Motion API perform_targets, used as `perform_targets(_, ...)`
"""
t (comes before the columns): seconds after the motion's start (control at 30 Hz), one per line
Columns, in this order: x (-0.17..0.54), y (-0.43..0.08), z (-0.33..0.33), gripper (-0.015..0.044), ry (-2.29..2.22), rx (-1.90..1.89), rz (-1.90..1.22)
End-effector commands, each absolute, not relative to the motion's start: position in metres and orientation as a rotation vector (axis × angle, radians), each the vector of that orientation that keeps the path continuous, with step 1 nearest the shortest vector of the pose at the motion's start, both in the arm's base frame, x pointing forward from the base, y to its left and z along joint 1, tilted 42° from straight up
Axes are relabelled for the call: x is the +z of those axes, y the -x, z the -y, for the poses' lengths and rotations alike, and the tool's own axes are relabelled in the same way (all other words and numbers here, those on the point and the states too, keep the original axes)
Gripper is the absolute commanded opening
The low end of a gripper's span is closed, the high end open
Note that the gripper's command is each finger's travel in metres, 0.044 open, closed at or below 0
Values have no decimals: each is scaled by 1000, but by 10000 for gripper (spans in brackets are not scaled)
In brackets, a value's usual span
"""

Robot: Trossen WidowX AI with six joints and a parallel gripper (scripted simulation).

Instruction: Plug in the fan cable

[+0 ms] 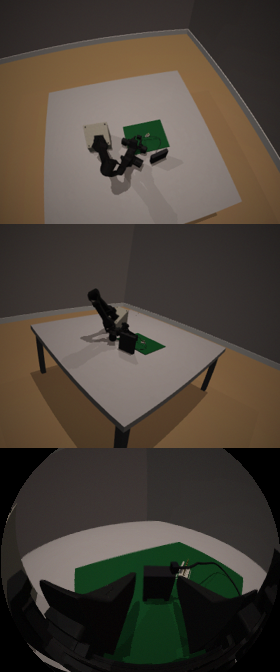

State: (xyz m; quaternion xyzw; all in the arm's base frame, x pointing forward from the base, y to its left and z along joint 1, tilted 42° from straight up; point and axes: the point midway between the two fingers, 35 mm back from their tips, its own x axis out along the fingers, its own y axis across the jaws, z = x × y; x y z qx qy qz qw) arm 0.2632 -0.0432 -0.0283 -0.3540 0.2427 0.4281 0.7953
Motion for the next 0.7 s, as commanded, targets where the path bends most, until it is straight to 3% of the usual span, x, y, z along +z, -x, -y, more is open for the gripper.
perform_targets(0.0,-16,-262,48,205,773,915,-513)
perform_targets(0.67,36,-235,59,205,775,915,-514)
